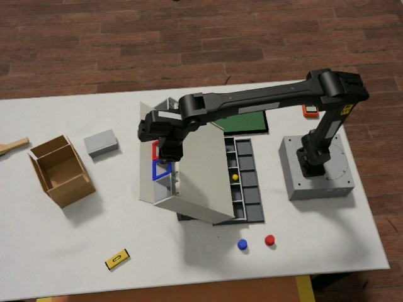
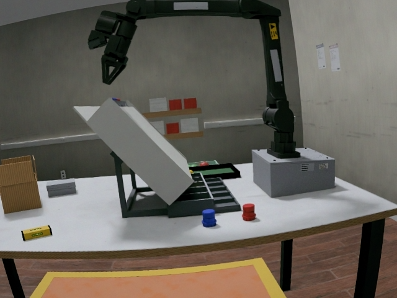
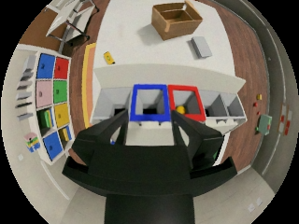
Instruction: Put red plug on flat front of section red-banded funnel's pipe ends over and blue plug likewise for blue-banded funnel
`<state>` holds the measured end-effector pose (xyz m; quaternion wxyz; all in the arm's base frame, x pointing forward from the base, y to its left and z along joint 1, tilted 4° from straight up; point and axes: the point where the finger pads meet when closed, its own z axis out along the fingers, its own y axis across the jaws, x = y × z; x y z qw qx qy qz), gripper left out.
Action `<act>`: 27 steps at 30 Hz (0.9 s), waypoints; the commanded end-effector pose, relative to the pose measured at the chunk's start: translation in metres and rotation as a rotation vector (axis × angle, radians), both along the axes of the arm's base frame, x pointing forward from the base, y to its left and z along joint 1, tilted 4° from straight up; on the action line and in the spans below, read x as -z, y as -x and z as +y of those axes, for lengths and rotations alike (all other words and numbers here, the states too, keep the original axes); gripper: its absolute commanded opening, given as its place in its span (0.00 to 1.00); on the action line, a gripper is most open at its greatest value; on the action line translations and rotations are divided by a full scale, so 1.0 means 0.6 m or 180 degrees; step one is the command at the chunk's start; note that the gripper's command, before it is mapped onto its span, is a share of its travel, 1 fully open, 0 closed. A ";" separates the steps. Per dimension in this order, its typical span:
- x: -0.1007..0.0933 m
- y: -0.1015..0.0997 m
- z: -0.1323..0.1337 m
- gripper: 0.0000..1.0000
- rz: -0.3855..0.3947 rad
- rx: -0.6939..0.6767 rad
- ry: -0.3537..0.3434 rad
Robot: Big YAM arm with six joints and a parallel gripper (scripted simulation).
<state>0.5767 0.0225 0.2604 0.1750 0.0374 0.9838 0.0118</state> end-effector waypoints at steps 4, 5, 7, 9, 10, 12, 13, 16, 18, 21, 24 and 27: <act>-0.027 0.110 0.007 0.59 -0.0070 0.0010 -0.0005; -0.026 0.129 0.008 0.59 -0.0063 0.0009 -0.0004; -0.023 0.166 0.011 0.59 -0.0048 0.0007 -0.0002; -0.021 0.202 0.013 0.59 -0.0033 0.0005 -0.0001; -0.020 0.221 0.015 0.59 -0.0025 0.0004 0.0000; -0.019 0.239 0.016 0.59 -0.0018 0.0003 0.0001; -0.019 0.239 0.016 0.59 -0.0018 0.0003 0.0001; -0.019 0.242 0.016 0.59 -0.0038 0.0006 0.0000; -0.019 0.245 0.017 0.59 -0.0051 0.0008 -0.0001; -0.019 0.248 0.017 0.59 -0.0070 0.0010 -0.0003; -0.020 0.251 0.017 0.59 -0.0090 0.0013 -0.0005; -0.020 0.254 0.018 0.59 -0.0110 0.0016 -0.0006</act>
